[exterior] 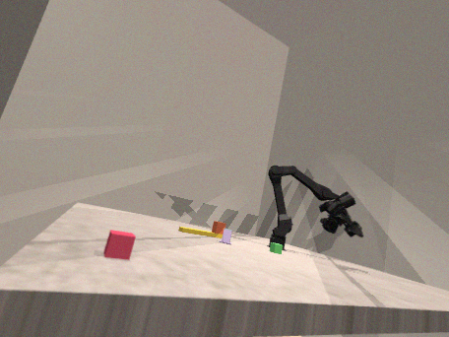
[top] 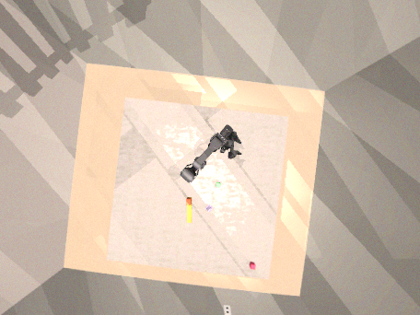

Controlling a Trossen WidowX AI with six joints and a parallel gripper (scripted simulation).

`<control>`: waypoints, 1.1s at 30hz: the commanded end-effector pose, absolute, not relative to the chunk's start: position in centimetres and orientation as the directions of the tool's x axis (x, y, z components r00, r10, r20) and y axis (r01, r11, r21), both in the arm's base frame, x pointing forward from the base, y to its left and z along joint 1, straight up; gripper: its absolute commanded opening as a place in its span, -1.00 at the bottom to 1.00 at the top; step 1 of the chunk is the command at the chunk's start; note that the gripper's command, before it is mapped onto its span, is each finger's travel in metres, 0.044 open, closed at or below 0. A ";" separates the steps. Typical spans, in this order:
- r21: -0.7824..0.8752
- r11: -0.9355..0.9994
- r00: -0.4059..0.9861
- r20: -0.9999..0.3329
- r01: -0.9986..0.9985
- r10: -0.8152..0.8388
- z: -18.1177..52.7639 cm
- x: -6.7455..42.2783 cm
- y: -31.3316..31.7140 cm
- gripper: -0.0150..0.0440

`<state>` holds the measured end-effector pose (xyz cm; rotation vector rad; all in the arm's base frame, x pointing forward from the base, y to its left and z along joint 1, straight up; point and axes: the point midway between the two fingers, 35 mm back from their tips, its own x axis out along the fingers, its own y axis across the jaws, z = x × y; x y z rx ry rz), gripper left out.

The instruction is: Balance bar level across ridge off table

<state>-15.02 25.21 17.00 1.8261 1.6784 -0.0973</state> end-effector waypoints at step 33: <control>0.066 -0.476 0.407 -0.627 0.877 0.664 16.9 -5.4 30.6 0.58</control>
